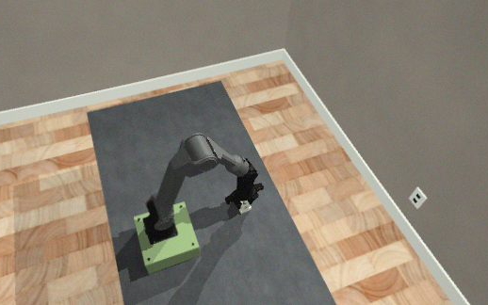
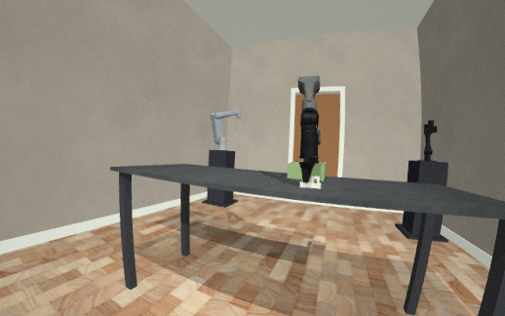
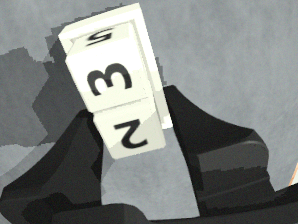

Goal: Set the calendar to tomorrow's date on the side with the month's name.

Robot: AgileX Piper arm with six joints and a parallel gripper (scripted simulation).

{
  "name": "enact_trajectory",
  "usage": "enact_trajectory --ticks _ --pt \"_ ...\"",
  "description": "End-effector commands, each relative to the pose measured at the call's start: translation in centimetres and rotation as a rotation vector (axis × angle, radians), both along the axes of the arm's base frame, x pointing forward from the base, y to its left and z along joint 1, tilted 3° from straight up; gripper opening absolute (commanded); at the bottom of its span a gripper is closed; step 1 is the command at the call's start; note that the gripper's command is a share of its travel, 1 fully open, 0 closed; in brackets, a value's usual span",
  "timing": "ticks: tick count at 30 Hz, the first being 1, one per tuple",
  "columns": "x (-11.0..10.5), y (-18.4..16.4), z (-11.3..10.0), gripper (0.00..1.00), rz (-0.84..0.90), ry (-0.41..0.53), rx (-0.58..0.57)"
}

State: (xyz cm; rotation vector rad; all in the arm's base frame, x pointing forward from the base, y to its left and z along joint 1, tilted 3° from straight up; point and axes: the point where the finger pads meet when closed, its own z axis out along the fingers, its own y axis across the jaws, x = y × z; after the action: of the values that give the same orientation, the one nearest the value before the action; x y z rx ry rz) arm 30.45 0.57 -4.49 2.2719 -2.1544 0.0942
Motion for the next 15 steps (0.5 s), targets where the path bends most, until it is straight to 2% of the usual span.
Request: enact_trajectory --ticks 1,3,4,15 --pt "-0.04 -0.03 -0.06 0.59 -0.001 0.001 0.0" --pt "-0.04 -0.03 -0.06 0.59 -0.001 0.001 0.0" --pt "-0.04 -0.03 -0.06 0.33 -0.001 0.001 0.0" --pt "-0.04 -0.03 -0.06 0.33 -0.001 0.001 0.0"
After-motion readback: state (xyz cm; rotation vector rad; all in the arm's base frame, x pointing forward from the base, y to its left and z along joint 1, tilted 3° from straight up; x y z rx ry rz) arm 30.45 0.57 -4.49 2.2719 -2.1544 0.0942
